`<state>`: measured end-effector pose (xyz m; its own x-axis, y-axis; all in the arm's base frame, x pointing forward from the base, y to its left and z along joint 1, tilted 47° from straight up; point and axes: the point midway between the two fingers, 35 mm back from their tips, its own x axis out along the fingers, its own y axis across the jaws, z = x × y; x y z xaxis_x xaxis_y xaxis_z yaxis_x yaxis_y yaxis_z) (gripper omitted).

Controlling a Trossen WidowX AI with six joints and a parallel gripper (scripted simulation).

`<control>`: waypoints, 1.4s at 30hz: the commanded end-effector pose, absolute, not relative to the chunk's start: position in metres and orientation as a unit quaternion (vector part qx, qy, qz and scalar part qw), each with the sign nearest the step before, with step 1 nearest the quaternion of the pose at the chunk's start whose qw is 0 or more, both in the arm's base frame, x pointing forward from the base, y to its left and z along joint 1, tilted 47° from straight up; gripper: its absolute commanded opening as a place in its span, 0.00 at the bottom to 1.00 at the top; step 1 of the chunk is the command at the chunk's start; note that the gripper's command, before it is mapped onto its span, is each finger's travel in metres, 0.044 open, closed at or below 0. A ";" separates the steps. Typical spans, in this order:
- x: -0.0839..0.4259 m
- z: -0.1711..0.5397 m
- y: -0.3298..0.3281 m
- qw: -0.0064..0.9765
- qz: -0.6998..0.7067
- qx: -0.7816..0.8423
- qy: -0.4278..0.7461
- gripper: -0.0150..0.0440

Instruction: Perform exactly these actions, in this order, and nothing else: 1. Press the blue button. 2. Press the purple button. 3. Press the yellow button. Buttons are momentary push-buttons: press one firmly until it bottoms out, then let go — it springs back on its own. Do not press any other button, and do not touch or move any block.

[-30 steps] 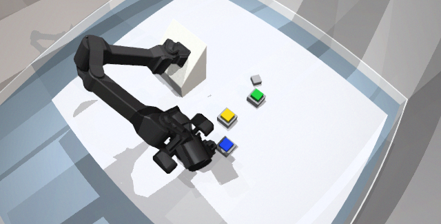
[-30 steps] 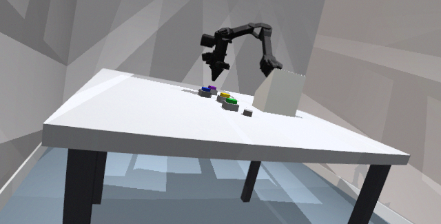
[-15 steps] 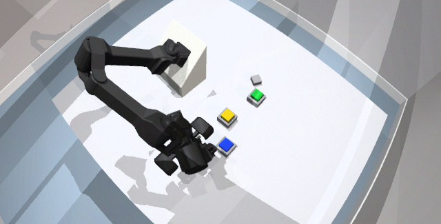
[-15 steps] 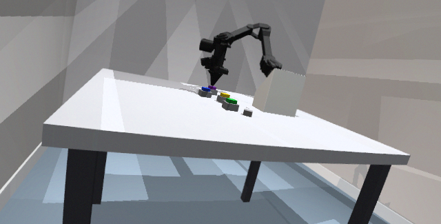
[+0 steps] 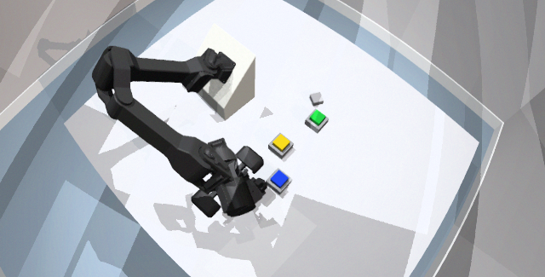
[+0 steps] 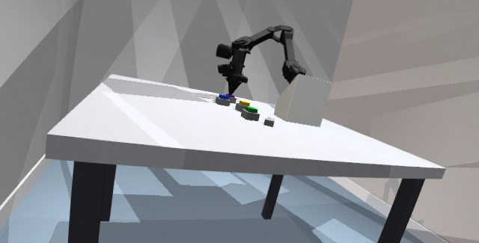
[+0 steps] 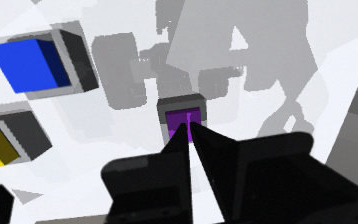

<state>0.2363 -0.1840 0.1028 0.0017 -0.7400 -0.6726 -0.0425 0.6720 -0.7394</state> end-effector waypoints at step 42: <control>0.249 0.061 -0.016 0.645 -0.253 -0.289 0.660 0.29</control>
<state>0.2577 -0.0518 0.1011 0.0180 -0.7068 -0.7072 -0.0418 0.7062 -0.7068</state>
